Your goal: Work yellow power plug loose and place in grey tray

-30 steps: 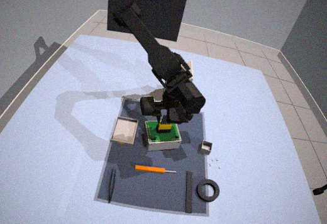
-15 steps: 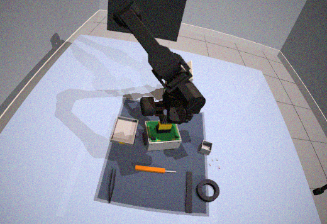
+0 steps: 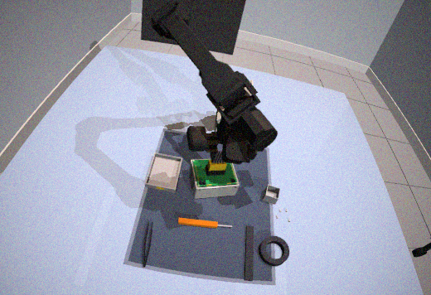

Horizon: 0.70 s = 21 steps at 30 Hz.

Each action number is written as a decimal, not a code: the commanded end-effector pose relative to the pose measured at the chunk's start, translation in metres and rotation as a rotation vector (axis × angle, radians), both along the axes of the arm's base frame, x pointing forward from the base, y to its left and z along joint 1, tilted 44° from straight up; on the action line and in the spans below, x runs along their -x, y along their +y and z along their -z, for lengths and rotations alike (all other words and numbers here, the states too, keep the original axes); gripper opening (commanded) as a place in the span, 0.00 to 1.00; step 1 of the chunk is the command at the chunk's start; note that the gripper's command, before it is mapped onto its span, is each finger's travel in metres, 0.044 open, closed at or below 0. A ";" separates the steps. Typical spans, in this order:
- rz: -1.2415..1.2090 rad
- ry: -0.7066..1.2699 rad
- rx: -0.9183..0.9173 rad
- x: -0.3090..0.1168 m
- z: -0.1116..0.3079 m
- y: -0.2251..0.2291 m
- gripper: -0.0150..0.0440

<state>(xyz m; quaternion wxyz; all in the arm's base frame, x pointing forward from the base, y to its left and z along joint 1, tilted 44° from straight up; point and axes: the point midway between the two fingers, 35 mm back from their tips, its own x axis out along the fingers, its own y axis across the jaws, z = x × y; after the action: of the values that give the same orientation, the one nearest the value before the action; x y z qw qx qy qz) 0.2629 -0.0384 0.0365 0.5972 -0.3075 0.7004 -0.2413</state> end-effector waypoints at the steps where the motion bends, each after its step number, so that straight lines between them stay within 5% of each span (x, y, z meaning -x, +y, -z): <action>1: -0.029 0.002 0.040 0.000 -0.002 0.010 0.25; 12: 0.010 0.011 -0.182 -0.003 -0.016 -0.003 0.25; 21: -0.020 0.003 -0.018 -0.001 -0.008 0.009 0.25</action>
<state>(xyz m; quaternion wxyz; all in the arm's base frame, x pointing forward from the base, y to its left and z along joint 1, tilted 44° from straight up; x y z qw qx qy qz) 0.2643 -0.0407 0.0439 0.6054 -0.2729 0.7177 -0.2096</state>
